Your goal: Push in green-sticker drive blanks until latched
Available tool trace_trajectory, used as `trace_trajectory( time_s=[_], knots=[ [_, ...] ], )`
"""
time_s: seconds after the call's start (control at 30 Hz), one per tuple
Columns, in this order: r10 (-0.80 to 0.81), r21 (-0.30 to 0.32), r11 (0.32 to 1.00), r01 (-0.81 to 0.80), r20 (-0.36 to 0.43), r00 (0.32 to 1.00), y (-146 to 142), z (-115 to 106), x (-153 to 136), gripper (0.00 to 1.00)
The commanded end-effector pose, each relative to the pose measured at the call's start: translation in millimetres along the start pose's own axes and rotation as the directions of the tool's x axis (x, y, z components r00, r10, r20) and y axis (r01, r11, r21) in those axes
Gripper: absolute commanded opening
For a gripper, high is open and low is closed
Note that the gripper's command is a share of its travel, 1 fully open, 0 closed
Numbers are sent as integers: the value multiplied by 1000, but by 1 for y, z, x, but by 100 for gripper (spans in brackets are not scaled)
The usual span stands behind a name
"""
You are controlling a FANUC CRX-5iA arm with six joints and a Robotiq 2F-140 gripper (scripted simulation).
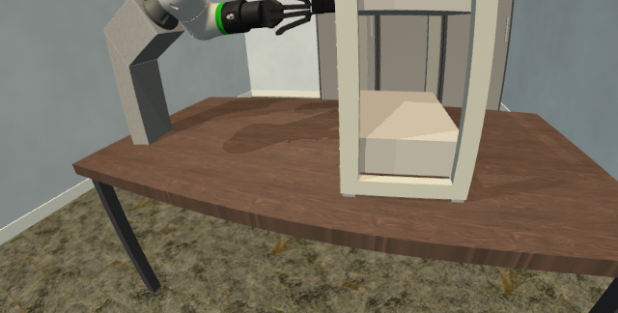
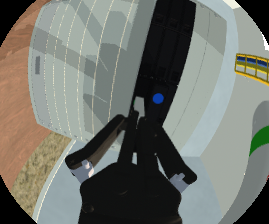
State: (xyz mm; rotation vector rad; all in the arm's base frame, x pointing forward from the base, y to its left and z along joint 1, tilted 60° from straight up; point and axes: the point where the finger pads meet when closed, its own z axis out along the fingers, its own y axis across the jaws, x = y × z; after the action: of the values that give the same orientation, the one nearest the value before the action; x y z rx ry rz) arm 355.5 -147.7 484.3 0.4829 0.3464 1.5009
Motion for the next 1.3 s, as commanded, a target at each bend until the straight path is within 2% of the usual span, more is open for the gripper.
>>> trace_trajectory(
  time_s=[0.0, 1.27],
  knots=[
    [0, 0, 1000, 0, 0, 1000, 0, 1, 0, 0],
    [0, 0, 1000, 0, 0, 1000, 0, 7, 0, 0]
  ],
)
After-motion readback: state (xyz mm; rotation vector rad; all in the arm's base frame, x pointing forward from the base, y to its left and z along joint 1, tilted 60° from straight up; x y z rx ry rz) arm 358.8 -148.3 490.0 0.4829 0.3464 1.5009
